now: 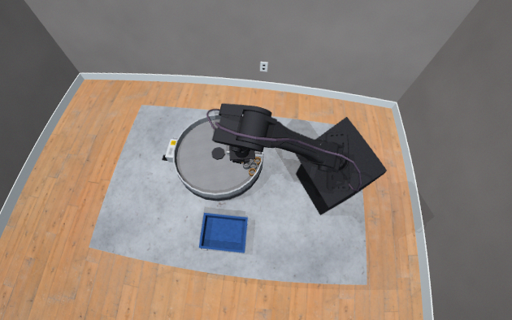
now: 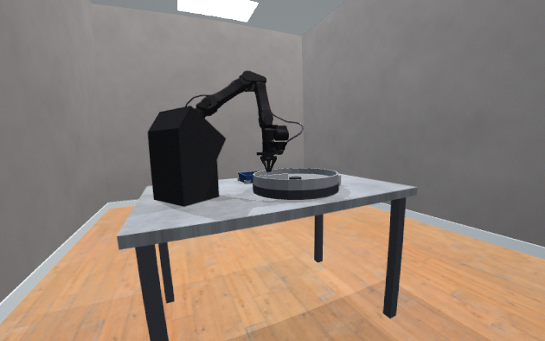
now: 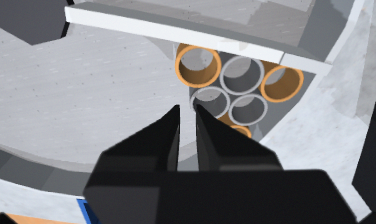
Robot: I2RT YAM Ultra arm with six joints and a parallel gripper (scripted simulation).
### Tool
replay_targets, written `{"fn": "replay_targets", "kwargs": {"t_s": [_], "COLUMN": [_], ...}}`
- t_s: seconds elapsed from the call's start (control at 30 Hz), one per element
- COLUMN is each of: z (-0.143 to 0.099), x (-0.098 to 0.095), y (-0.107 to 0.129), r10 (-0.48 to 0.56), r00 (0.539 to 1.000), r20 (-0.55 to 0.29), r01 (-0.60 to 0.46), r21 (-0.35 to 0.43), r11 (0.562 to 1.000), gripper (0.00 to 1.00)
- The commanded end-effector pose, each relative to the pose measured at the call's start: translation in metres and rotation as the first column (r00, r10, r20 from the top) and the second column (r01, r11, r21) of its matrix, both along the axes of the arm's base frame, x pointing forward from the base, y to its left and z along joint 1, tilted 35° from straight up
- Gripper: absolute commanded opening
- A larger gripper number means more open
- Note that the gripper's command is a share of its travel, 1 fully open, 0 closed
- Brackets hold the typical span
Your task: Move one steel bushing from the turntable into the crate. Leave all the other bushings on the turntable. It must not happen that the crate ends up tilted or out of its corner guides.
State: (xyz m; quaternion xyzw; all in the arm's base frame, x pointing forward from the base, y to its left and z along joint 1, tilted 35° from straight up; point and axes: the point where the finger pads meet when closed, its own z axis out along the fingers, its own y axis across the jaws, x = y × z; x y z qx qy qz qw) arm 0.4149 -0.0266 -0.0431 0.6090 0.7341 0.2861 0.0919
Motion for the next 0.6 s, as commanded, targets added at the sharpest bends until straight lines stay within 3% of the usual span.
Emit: {"fn": "replay_targets", "kwargs": {"t_s": [0.0,0.57], "z": [0.0033,0.0025], "x": [-0.0012,-0.0044], "y": [-0.0062,0.0011], "r10": [-0.022,-0.011], "r00": [1.000,1.000], "r20": [0.012,0.016], "r01": [0.022,0.011], "r21": [-0.013,-0.013], "r11": [1.000,1.000], "gripper": [0.13,0.13]}}
